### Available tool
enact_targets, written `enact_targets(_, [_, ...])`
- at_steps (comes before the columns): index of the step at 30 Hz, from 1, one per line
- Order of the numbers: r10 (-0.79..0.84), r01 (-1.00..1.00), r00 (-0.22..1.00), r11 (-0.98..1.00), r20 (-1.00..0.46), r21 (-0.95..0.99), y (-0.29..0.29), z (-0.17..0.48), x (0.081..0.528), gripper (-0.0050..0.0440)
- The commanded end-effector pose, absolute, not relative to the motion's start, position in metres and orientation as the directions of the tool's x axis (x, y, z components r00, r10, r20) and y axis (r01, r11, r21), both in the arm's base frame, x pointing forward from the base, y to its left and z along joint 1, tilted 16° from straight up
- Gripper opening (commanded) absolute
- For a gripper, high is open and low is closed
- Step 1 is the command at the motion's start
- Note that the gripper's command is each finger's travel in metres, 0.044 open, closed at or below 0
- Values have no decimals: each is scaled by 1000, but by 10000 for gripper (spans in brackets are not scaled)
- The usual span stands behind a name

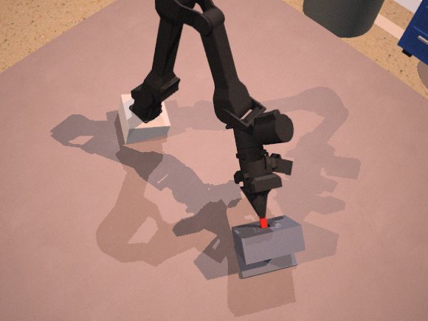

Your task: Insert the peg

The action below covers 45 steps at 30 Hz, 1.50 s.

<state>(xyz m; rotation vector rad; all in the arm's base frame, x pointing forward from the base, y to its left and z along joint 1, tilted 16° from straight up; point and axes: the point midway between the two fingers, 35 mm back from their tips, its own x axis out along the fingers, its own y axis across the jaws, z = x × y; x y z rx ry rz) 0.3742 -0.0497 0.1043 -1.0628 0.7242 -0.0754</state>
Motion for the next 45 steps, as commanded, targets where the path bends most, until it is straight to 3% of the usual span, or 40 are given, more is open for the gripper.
enact_targets(1, [-387, -260, 783, 507, -486, -822, -50, 113, 378, 0])
enact_targets(45, [-387, -260, 784, 507, -486, -822, -52, 110, 382, 0])
